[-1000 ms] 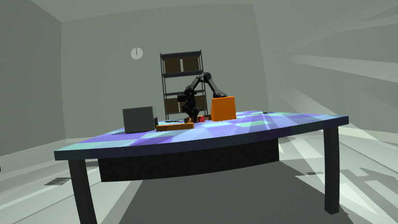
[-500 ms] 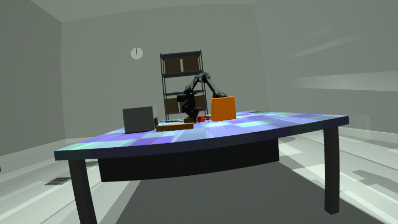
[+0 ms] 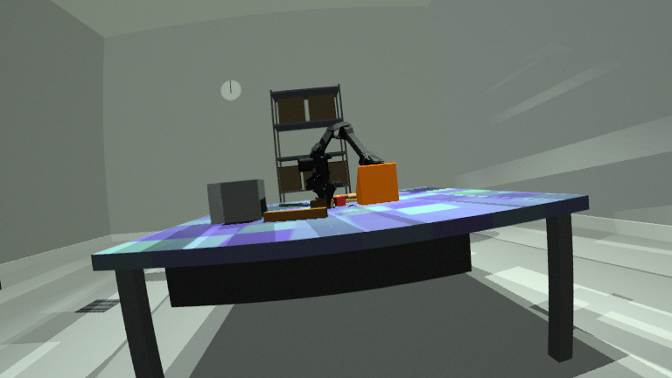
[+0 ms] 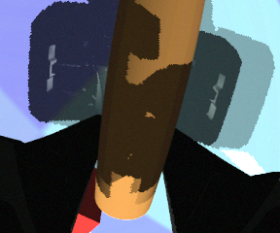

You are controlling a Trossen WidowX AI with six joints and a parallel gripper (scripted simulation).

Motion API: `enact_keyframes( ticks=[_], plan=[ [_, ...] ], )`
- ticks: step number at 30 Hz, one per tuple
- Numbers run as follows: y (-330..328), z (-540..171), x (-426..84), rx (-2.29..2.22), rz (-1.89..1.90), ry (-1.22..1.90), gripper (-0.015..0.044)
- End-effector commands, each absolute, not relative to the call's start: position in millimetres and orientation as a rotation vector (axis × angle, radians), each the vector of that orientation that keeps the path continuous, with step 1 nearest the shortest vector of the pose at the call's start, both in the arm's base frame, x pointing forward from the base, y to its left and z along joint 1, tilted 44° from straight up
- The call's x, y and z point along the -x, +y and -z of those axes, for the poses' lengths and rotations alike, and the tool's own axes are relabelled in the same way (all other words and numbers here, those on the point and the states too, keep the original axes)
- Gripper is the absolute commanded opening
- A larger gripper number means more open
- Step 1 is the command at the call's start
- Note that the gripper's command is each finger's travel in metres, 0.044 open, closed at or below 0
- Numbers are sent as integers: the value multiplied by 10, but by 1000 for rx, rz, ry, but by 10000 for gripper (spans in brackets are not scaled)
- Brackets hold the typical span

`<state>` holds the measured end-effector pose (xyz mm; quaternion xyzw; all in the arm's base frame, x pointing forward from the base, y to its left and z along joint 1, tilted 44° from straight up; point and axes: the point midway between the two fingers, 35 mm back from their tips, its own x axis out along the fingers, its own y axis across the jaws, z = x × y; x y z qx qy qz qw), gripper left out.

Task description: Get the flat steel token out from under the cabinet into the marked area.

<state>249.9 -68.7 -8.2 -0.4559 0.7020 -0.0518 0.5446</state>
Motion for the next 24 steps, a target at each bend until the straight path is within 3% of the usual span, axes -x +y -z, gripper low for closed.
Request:
enact_keyframes(
  ticks=[1,24],
  plan=[
    [-641,101,-2521,1086,118,1660,0],
    [-465,270,-2550,1086,118,1660,0]
  ],
)
